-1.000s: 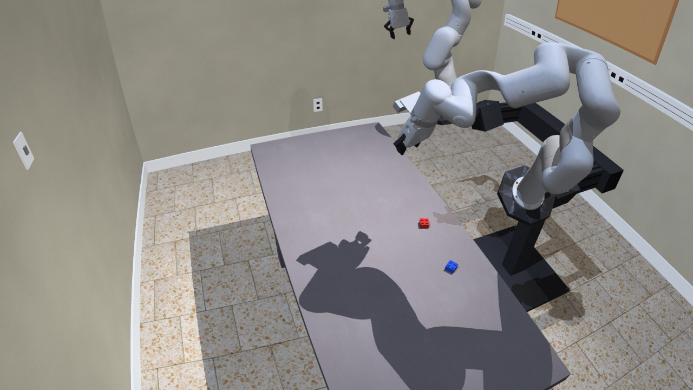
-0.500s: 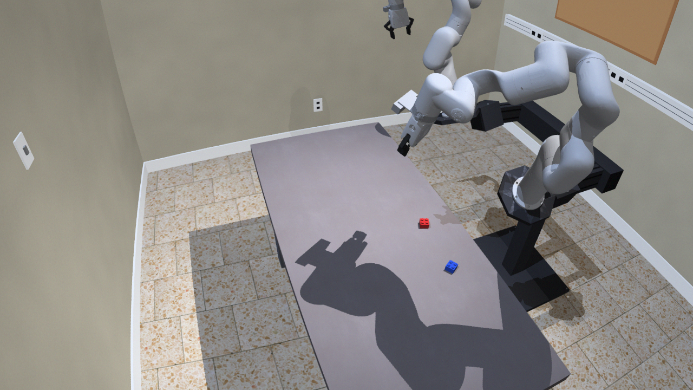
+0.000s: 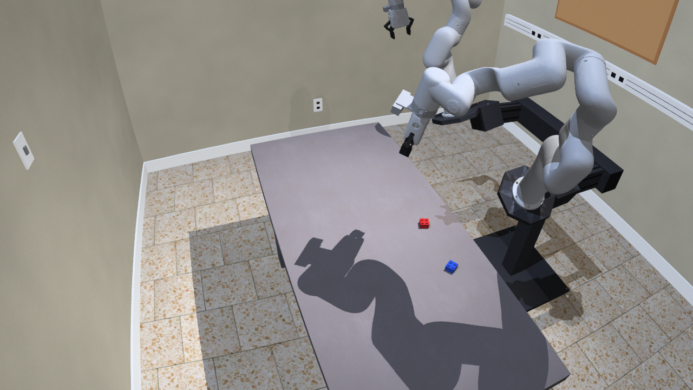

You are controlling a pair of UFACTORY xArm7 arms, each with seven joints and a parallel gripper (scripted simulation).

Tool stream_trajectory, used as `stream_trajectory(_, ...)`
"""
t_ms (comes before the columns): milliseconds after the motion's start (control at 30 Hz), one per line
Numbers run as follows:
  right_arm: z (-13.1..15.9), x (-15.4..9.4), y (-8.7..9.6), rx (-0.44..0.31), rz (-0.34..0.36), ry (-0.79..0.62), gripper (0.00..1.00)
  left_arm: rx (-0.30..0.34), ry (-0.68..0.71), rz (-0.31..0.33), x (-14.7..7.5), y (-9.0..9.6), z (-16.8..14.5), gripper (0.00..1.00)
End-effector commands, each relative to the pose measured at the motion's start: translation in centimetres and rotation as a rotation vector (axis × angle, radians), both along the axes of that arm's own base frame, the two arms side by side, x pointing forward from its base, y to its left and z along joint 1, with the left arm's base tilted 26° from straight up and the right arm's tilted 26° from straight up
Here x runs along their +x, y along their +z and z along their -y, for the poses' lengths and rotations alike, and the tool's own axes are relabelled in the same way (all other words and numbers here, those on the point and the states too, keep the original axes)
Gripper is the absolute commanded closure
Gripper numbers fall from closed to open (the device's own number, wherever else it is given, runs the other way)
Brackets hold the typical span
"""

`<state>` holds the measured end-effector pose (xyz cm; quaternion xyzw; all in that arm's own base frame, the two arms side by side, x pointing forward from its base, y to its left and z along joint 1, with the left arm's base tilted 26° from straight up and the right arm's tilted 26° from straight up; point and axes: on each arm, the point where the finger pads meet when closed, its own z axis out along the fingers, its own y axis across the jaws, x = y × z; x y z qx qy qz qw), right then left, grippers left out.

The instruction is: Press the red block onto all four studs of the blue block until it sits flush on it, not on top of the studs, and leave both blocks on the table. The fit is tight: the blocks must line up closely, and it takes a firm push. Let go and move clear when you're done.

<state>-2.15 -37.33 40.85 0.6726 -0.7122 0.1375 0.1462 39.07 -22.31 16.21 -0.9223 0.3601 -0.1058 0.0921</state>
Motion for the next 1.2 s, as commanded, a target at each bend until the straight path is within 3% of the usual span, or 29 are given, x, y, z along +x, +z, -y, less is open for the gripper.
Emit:
stream_trajectory(0,0.02,-0.02,0.12,-0.003,0.001,0.000,0.00,0.023,0.044,0.015,0.00,0.05,0.09,0.41)
stream_trajectory(167,0.02,-0.02,0.12,-0.003,0.001,0.000,0.00,0.023,0.044,0.015,0.00,0.05,0.09,0.41)
stream_trajectory(300,0.02,-0.02,0.12,-0.003,0.001,0.000,0.00,0.052,0.276,0.049,0.00,0.06,0.10,0.41)
stream_trajectory(400,0.02,-0.02,0.12,-0.003,0.001,0.000,0.00,0.060,0.335,0.058,-0.01,0.06,0.10,0.41)
stream_trajectory(733,0.02,-0.02,0.12,-0.003,0.001,0.000,0.00,0.060,0.335,0.058,-0.01,0.06,0.10,0.41)
stream_trajectory(867,0.02,-0.02,0.12,-0.003,0.001,0.000,0.00,0.091,0.568,0.093,-0.01,0.06,0.11,0.41)
stream_trajectory(967,0.02,-0.02,0.12,-0.003,0.001,0.000,0.00,0.099,0.627,0.101,-0.01,0.06,0.12,0.41)
stream_trajectory(1167,0.02,-0.02,0.12,-0.003,0.001,0.000,0.00,0.099,0.627,0.101,-0.01,0.06,0.12,0.41)
